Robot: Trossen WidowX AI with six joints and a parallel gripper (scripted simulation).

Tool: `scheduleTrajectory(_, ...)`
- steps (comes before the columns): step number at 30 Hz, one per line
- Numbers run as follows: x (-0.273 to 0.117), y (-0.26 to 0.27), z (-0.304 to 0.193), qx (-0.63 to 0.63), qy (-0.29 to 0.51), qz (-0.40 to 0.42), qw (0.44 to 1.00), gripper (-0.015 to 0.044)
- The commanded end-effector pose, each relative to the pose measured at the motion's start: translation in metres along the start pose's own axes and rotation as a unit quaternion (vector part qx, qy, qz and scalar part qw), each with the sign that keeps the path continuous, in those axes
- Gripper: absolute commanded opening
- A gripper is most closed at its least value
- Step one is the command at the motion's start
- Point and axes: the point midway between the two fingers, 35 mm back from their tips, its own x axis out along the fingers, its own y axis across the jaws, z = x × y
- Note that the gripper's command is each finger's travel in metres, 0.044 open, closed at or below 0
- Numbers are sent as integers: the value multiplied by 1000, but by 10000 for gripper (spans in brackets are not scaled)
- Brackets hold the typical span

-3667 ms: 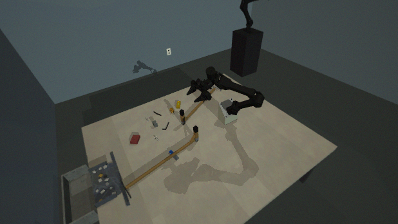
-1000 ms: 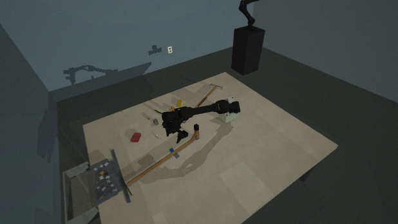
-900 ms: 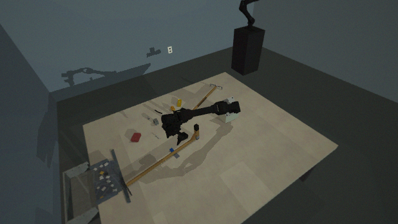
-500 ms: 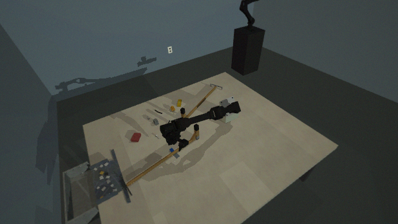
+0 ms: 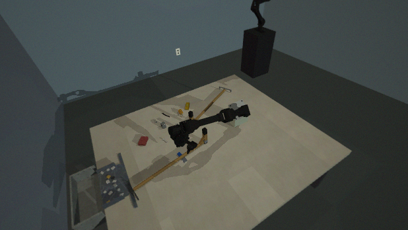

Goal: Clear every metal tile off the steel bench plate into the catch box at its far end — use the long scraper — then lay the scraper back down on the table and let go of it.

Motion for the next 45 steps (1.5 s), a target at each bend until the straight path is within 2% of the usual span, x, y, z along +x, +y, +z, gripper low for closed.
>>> scheduleTrajectory(1,-10,0,-3,2,-7,1,1000,440)
scheduleTrajectory(45,-100,0,-65,51,-75,-16,996,440)
